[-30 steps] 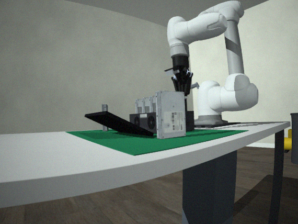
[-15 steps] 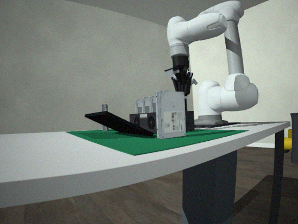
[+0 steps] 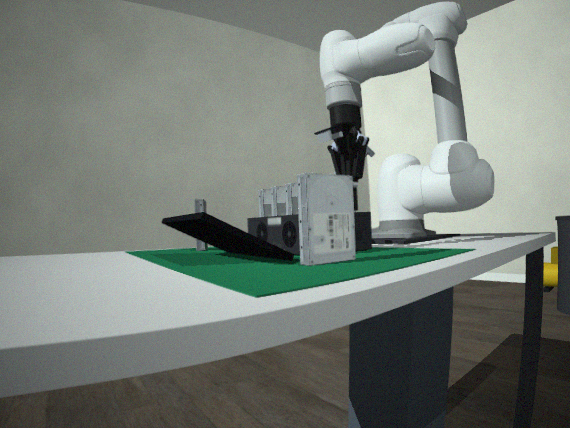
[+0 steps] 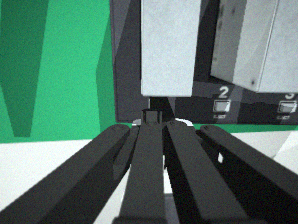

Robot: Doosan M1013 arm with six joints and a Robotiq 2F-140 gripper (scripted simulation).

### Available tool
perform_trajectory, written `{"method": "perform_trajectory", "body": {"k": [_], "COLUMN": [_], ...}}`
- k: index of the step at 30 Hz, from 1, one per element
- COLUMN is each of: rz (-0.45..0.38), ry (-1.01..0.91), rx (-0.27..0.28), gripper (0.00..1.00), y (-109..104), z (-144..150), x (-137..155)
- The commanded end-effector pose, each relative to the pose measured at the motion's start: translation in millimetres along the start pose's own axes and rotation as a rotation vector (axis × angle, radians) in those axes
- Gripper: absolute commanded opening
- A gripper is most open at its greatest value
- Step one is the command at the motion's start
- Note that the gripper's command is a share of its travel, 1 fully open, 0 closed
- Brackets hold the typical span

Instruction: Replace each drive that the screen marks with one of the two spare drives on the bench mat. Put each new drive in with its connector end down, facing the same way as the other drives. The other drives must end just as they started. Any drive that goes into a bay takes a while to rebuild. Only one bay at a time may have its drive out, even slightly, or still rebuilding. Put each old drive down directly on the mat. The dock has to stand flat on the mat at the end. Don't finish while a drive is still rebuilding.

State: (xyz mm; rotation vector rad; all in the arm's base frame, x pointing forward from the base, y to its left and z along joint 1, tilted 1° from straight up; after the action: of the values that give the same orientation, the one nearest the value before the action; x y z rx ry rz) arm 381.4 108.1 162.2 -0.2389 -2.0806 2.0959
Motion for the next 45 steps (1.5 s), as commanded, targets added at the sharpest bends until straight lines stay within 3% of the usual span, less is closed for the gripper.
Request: {"method": "perform_trajectory", "body": {"k": [1,15,29,45], "rz": [0.000,0.000,0.000,0.000], "ry": [0.000,0.000,0.000,0.000], "rx": [-0.001,-0.001,-0.001,-0.001], "gripper": [0.10,0.10,0.10,0.10], "y": [-0.7,-10.5,-62.8,-103.9], "z": [-0.2,-0.2,-0.2,-0.1], "x": [-0.2,-0.2,-0.2,-0.2]}}
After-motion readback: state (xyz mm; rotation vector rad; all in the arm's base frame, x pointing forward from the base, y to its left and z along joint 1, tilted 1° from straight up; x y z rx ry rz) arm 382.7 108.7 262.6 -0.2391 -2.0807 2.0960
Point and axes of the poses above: the point where the finger pads meet when closed, its own y axis out along the fingers, its own z axis across the jaws, x = y × z, the point moved 5 cm from there along -y, back along the fingers, and after that the axes turned 8 degrees about y, right-handed, at the moved point
